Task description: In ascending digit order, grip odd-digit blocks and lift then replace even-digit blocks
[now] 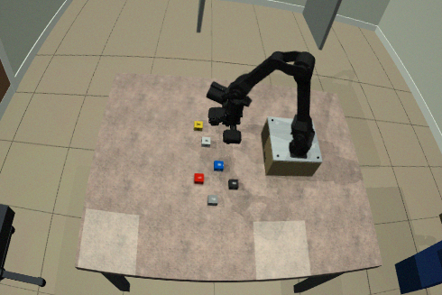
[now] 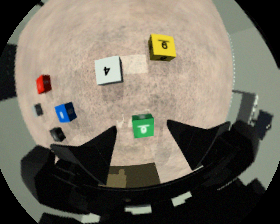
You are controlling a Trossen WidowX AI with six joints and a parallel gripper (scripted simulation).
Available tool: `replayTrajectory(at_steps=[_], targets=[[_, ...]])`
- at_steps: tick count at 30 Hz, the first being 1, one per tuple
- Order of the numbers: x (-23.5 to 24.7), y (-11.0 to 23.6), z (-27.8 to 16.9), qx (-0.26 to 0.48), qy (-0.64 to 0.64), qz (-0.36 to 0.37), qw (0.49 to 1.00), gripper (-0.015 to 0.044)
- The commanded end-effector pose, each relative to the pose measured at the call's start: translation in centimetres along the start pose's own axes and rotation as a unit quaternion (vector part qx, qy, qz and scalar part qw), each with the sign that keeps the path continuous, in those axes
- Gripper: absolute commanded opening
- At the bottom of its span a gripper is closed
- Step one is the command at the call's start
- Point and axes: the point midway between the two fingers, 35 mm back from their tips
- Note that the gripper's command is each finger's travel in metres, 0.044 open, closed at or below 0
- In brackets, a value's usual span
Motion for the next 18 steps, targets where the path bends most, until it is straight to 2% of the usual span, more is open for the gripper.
replayTrajectory(at_steps=[1,2,13,18], targets=[[0.06,-0.61,-0.28,0.003,0.002,0.001,1.0,0.04],[0.06,-0.64,-0.28,0.003,0.002,0.001,1.0,0.04],[0.06,-0.64,-0.28,0.003,0.002,0.001,1.0,0.012],[0.06,-0.64,-0.28,0.003,0.002,0.001,1.0,0.012]])
Point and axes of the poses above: the point midway between the two fingers, 35 mm back from their tips, its own y axis back along the fingers, its own x axis across the jaws, z = x × y, and after that the axes turned 13 degrees about -y, right-handed
